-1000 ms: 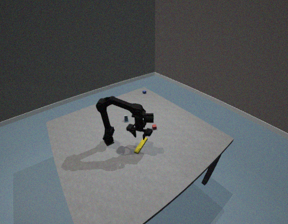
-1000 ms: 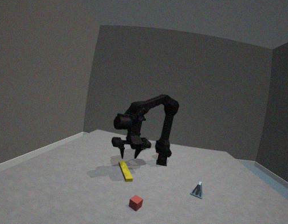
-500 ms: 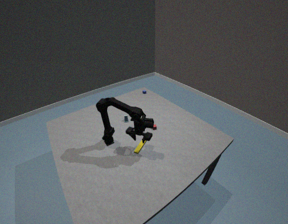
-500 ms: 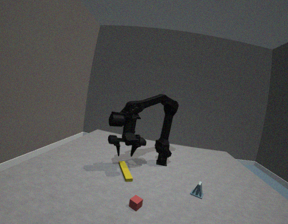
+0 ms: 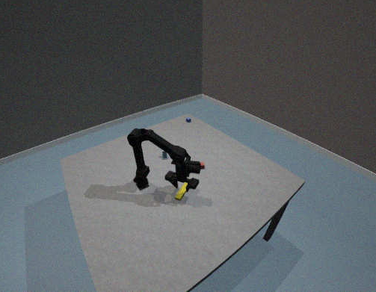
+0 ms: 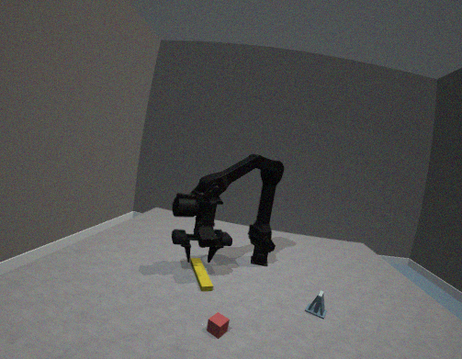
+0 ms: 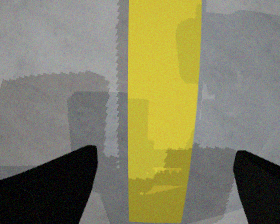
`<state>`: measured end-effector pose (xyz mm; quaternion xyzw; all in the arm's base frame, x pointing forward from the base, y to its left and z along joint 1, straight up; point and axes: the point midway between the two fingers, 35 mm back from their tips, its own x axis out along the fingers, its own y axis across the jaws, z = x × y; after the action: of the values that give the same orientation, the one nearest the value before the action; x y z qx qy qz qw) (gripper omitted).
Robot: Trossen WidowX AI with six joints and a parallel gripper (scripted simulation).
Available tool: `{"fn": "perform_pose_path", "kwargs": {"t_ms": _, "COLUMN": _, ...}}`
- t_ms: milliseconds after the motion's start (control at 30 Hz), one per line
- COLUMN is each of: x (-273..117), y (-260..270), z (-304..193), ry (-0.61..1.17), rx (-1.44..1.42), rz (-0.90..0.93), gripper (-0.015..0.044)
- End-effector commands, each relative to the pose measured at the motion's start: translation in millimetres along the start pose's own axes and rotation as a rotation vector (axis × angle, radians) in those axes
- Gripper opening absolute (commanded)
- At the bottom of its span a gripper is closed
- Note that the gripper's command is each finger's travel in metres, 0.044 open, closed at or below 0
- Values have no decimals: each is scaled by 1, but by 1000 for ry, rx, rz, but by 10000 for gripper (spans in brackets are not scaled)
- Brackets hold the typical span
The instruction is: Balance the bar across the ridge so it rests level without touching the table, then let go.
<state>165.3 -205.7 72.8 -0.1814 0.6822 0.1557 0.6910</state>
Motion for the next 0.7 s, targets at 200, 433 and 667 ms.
{"fn": "perform_pose_path", "kwargs": {"t_ms": 200, "x": 17, "y": 2, "z": 0, "ry": -2, "rx": -3, "rz": 11, "gripper": 315}}
{"fn": "perform_pose_path", "kwargs": {"t_ms": 433, "x": 26, "y": 3, "z": 0, "ry": -2, "rx": -3, "rz": 11, "gripper": 315}}
{"fn": "perform_pose_path", "kwargs": {"t_ms": 667, "x": 26, "y": 3, "z": 0, "ry": -2, "rx": -3, "rz": 11, "gripper": 315}}
